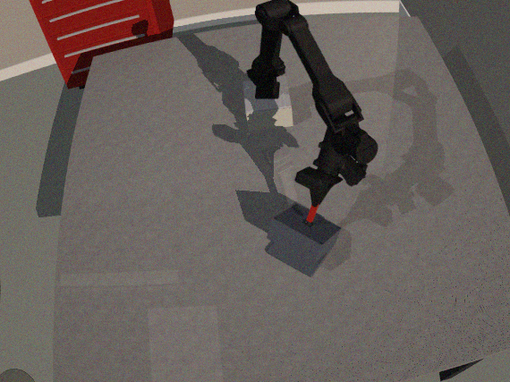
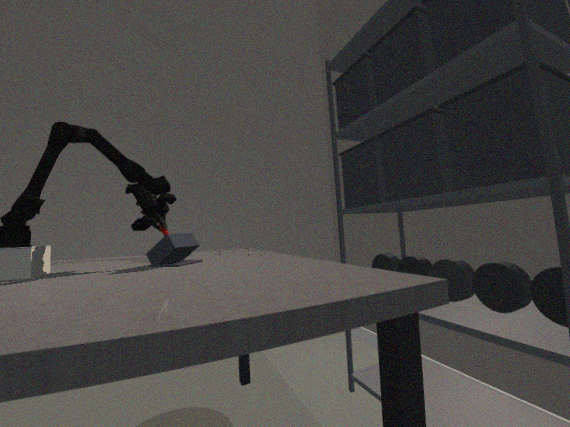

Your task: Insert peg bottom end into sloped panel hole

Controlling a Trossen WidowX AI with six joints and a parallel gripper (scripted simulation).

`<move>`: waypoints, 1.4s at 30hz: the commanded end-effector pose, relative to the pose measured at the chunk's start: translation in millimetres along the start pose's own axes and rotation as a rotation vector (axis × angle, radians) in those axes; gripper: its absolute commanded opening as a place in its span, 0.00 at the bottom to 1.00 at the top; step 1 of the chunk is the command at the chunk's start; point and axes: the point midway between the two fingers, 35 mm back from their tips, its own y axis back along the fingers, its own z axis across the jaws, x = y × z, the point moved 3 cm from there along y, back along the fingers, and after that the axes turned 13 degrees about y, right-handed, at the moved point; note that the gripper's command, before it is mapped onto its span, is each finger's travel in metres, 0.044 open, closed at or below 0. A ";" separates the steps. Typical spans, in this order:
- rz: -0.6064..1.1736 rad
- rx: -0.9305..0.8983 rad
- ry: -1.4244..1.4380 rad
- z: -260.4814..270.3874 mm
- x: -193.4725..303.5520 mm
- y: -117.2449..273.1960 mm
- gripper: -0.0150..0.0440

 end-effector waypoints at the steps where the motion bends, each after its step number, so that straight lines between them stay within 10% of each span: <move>1: 0.002 -0.005 0.005 1.7 0.0 -1.7 0.25; 42: 0.000 0.000 0.000 4.8 1.6 -6.9 0.25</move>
